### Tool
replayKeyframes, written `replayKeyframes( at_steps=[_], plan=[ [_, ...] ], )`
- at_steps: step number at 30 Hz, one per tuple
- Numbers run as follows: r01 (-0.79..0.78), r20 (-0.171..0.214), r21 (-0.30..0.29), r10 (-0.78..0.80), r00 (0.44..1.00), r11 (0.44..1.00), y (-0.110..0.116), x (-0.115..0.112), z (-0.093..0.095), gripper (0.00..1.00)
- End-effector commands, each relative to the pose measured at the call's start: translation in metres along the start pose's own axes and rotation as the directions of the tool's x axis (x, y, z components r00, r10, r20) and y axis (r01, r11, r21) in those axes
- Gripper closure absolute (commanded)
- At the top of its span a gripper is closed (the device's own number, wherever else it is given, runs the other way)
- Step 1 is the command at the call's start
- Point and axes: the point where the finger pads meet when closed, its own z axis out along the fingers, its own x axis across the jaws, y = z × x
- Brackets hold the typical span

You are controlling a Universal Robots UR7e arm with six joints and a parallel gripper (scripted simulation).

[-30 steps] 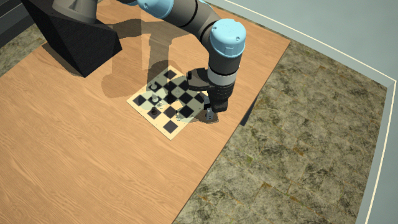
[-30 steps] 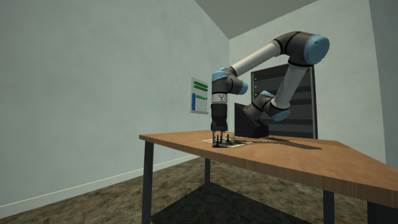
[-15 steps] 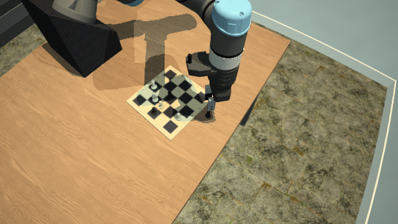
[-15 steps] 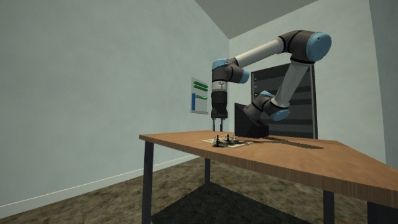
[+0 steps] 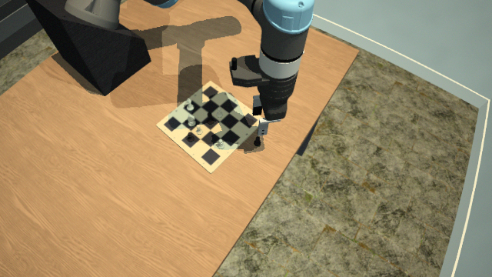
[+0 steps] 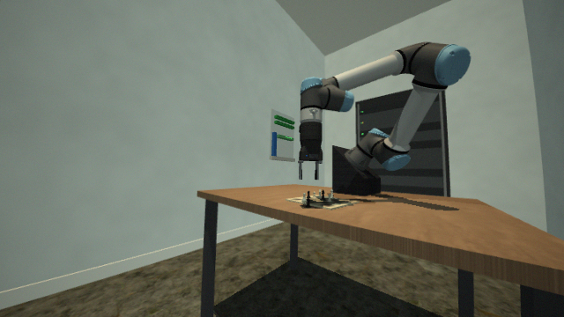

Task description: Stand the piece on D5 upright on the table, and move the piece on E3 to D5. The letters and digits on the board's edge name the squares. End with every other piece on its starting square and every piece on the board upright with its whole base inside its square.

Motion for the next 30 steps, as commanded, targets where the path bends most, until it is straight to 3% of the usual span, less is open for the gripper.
replayKeyframes(
  at_steps=[1, 24, 30],
  plan=[
    [0.000, 0.001, 0.000, 0.000, 1.000, 1.000, 0.0001, -0.0003, -0.0007, 0.00],
    [-0.022, 0.001, 0.000, 0.022, 1.000, 1.000, -0.0021, 0.0007, -0.0014, 0.00],
    [-0.090, 0.003, 0.001, 0.090, 0.996, 0.996, -0.0090, 0.0041, -0.0034, 0.00]
  ],
)
